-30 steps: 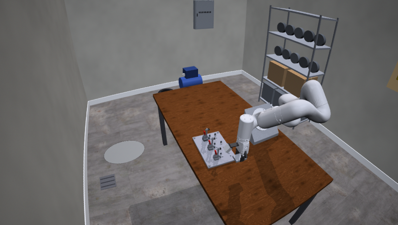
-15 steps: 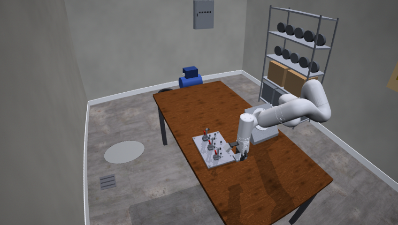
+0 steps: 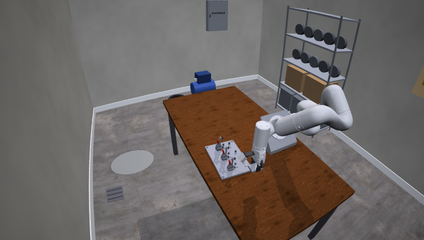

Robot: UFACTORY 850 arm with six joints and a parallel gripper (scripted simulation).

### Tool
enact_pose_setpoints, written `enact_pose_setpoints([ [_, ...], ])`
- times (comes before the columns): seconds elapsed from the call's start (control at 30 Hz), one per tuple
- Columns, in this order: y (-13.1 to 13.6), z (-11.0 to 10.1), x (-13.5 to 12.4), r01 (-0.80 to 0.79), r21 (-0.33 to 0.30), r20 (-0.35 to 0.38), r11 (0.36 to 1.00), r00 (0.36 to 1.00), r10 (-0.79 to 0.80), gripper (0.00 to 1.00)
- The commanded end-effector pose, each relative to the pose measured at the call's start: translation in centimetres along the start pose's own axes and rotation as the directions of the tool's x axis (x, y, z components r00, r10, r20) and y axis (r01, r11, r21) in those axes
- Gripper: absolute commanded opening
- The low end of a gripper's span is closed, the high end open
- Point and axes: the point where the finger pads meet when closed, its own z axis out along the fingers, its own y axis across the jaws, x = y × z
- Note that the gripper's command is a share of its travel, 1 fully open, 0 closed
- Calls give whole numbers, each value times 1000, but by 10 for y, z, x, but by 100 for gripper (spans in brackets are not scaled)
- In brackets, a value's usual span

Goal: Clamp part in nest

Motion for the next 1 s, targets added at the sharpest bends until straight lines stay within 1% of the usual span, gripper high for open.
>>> enact_pose_setpoints([
  [0.0,0,0,1,10,0,-1,1000,1000,-10,0],
  [0.47,0,1,2,10,0,-1,1000,1000,-10,0],
  [0.97,0,10,7,10,0,-1,1000,1000,-10,0],
])
